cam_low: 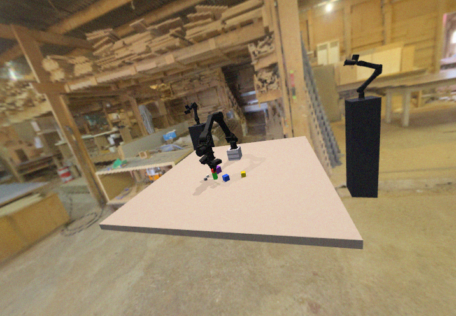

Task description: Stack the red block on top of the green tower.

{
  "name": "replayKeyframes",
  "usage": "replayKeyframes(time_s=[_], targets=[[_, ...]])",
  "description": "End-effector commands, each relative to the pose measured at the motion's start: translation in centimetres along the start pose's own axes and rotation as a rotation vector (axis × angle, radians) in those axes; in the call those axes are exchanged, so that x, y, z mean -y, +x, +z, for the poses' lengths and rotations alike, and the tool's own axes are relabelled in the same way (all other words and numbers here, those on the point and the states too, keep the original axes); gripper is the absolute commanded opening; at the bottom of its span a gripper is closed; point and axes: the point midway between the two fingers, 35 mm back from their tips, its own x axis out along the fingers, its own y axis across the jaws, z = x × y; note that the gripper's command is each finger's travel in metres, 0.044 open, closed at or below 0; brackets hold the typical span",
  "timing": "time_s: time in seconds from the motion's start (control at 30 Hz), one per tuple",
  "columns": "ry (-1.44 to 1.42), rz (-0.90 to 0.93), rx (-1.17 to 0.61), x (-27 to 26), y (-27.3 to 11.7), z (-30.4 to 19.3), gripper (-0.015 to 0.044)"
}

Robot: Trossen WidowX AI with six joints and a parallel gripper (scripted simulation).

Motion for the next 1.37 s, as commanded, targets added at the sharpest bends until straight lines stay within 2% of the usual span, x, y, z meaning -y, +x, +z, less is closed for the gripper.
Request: replayKeyframes(time_s=[0.0,0.1,0.67,1.33], targets=[[-0.004,-0.004,-0.003,0.09,0.07,-0.1,0.0],[-0.004,-0.004,-0.003,0.1,-0.8,-0.03,0.0],[0.0,-0.002,-0.005,0.06,-0.09,-0.12,0.044],[0.0,-0.002,-0.005,0.06,-0.09,-0.12,0.044]])
